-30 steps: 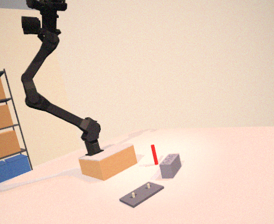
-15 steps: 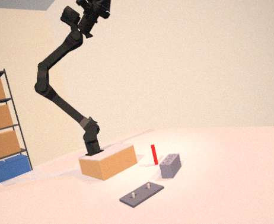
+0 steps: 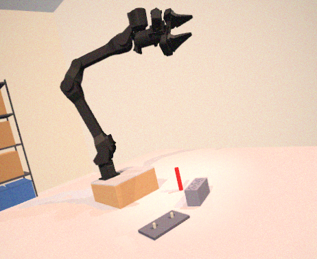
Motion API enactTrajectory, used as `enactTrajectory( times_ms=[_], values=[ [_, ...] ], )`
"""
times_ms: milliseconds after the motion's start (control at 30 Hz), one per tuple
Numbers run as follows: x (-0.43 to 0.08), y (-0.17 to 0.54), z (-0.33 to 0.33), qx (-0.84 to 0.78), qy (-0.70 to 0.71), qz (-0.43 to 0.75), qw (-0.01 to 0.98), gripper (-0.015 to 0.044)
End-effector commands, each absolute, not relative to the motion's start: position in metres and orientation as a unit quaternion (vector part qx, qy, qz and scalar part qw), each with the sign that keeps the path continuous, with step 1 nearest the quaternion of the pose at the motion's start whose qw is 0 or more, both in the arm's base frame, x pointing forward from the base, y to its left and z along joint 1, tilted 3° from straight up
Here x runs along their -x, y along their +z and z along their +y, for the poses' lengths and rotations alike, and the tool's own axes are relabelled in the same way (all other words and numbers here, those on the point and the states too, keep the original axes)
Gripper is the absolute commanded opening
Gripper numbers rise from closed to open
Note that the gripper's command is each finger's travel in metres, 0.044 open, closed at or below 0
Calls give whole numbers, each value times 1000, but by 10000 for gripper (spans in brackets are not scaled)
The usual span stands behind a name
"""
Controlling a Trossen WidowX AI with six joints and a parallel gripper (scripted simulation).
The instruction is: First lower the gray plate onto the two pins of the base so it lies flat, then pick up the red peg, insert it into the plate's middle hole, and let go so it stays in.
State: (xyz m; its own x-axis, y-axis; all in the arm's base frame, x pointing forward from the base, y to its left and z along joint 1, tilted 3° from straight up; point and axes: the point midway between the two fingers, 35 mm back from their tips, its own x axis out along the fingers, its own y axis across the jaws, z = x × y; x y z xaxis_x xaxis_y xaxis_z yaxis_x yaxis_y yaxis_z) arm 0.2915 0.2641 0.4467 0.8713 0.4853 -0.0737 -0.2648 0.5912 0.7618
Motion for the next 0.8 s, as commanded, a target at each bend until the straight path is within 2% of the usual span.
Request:
enactTrajectory(
  times_ms=[0,367,633,767],
  values=[
    [-327,379,264,-385,142,233,882,440],
    [-371,210,207,-379,-106,456,798,440],
    [-353,112,136,-385,-330,573,644,440],
    [-340,90,116,-385,-398,596,582,440]
  ],
)
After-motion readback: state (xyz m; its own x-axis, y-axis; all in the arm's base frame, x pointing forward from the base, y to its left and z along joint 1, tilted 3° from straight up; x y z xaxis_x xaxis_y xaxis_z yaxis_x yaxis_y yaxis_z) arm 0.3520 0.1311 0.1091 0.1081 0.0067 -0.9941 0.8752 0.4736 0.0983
